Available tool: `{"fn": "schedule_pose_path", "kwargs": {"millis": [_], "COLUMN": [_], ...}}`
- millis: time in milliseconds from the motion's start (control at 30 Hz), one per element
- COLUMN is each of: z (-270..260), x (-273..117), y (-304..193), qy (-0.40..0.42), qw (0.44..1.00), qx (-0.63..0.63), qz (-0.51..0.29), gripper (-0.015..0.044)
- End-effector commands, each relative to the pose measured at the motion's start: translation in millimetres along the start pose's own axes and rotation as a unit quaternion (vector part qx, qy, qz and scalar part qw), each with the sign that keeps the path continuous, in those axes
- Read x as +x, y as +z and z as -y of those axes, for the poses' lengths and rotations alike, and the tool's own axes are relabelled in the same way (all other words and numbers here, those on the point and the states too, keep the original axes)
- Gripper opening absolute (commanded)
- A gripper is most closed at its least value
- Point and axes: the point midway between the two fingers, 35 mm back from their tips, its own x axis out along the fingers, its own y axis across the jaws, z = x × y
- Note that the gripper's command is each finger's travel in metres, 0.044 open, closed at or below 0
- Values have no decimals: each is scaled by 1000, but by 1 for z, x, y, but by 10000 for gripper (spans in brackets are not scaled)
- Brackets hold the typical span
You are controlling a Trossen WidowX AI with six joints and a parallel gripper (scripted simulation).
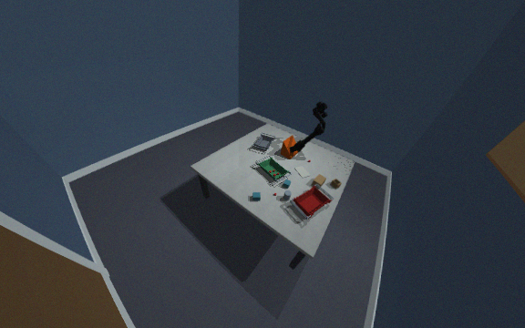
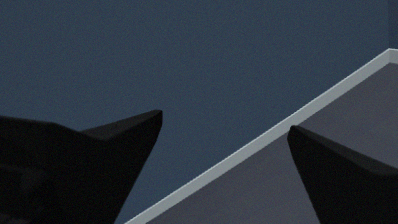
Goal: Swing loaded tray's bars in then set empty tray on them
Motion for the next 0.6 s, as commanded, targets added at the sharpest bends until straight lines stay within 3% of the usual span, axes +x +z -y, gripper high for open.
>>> {"fn": "schedule_pose_path", "kwargs": {"millis": [0,233,367,567], "z": [0,-2,-47,-121], "x": [0,-2,-33,-96], "y": [0,-1,-16,-42], "qy": [0,4,79,208], "qw": [1000,1000,997,973], "qx": [0,0,-18,-95], "qz": [0,-1,-16,-38], "gripper": [374,190,88,88]}}
